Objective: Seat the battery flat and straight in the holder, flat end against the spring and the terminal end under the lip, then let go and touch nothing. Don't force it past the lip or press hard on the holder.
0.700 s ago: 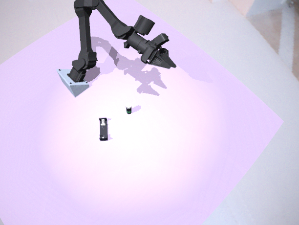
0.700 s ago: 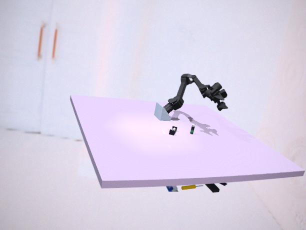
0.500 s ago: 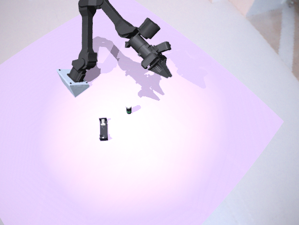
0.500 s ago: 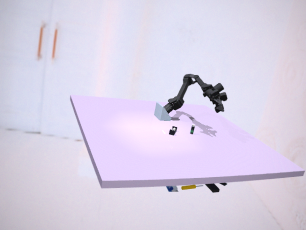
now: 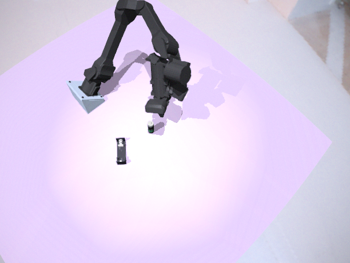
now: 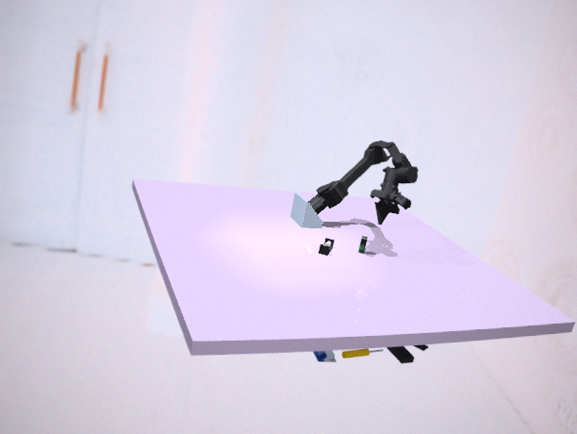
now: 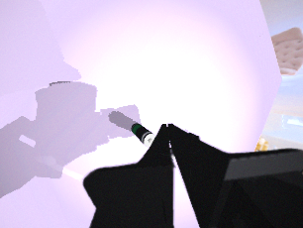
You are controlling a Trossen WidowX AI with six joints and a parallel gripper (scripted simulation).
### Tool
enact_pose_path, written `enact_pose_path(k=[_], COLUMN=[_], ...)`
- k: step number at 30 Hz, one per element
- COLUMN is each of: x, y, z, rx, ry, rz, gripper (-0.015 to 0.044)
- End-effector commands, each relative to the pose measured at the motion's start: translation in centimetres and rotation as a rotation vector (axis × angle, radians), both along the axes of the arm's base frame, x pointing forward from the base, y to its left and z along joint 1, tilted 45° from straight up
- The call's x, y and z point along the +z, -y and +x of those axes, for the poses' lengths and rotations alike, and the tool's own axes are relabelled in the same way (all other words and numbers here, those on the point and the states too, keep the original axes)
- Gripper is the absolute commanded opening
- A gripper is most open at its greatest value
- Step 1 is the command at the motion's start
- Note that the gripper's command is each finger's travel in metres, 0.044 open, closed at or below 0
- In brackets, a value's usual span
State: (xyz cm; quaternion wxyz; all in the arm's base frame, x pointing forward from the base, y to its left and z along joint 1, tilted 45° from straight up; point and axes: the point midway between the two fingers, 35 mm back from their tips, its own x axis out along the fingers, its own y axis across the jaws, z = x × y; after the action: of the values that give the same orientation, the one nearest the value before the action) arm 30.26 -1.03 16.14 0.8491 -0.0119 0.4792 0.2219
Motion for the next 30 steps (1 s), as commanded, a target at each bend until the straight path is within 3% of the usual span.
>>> enact_pose_path(k=[1,13,24,30], x=[0.1,0.0,-5.2,-5.7], y=[-0.2,-0.2,-5.4,-5.6], z=[-3.3,-3.3,-2.5,-2.4], rx=[0.087,0.087,0.088,0.088], ry=[-0.373,-0.373,-0.371,-0.371], rz=[0.392,0.391,0.393,0.394], gripper=[0.0000,0.0000,0.0000,0.0000])
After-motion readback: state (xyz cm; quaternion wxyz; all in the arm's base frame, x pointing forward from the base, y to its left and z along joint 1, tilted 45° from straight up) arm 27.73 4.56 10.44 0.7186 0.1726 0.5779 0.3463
